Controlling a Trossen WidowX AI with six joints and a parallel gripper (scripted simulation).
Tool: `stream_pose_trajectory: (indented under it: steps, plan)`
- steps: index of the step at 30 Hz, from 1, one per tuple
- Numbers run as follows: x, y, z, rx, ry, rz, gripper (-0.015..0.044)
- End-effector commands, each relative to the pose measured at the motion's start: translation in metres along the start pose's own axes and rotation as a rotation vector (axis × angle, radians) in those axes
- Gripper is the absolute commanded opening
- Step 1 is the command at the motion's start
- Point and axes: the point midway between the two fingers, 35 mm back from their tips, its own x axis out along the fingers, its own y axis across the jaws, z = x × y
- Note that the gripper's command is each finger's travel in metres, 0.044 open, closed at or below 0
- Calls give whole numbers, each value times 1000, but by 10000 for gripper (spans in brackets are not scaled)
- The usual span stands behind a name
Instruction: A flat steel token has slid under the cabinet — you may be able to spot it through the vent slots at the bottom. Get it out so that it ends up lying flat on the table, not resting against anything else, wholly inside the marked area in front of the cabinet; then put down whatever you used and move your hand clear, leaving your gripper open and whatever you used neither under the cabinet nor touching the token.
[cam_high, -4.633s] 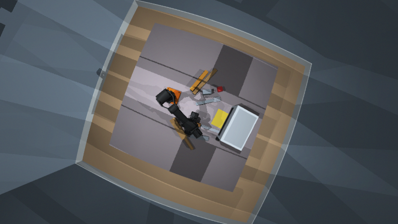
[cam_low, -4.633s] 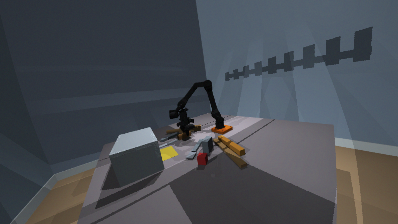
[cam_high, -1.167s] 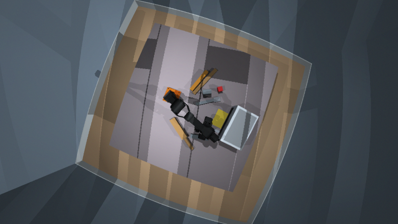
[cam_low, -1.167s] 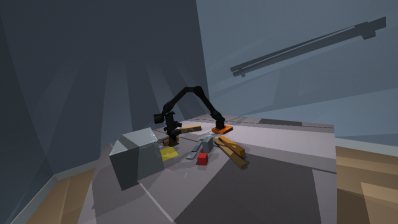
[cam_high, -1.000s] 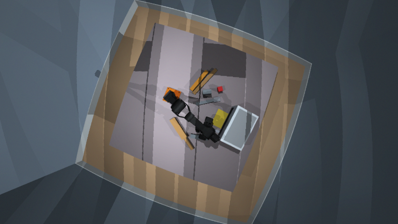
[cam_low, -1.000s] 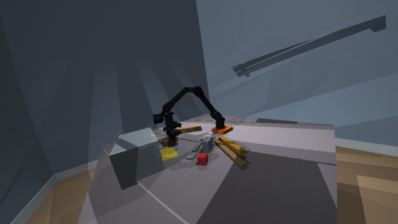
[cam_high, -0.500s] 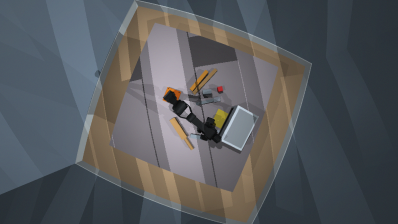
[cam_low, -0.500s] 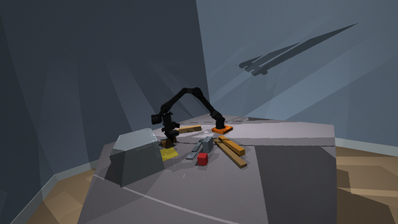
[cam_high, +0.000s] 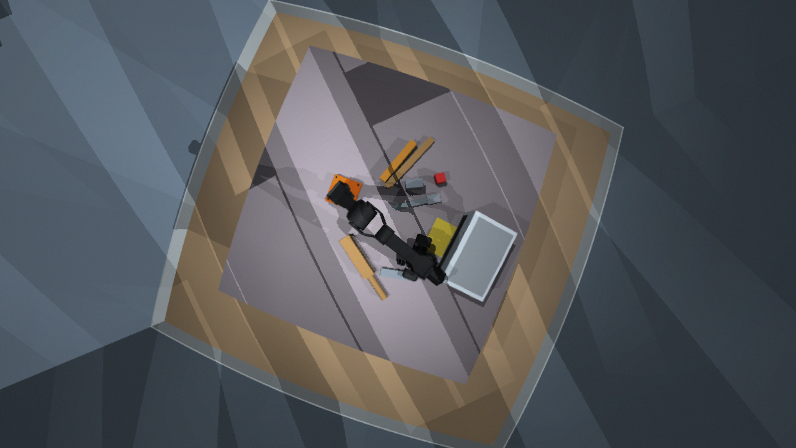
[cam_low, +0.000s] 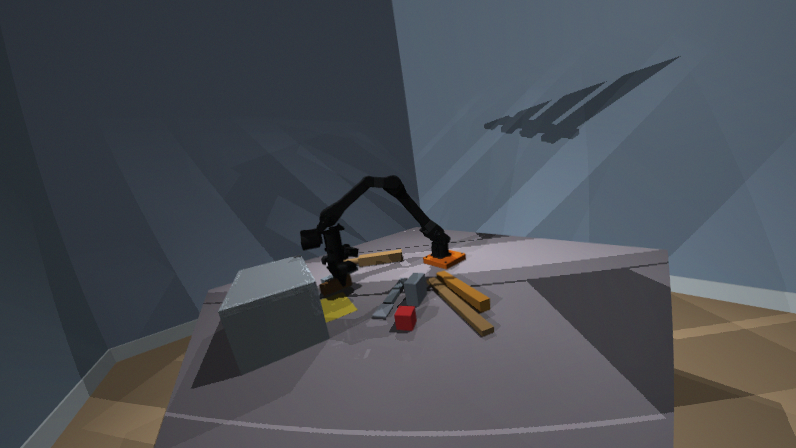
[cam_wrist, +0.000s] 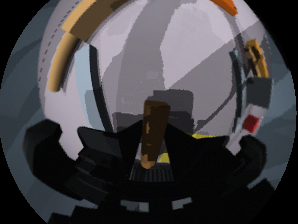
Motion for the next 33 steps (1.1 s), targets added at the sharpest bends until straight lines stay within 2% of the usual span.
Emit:
stream_pose_trajectory:
  steps: [1,33]
  plan:
    - [1,-9,-2,-6,4,-6,0]
    - [1,-25,1,-6,4,-7,0]
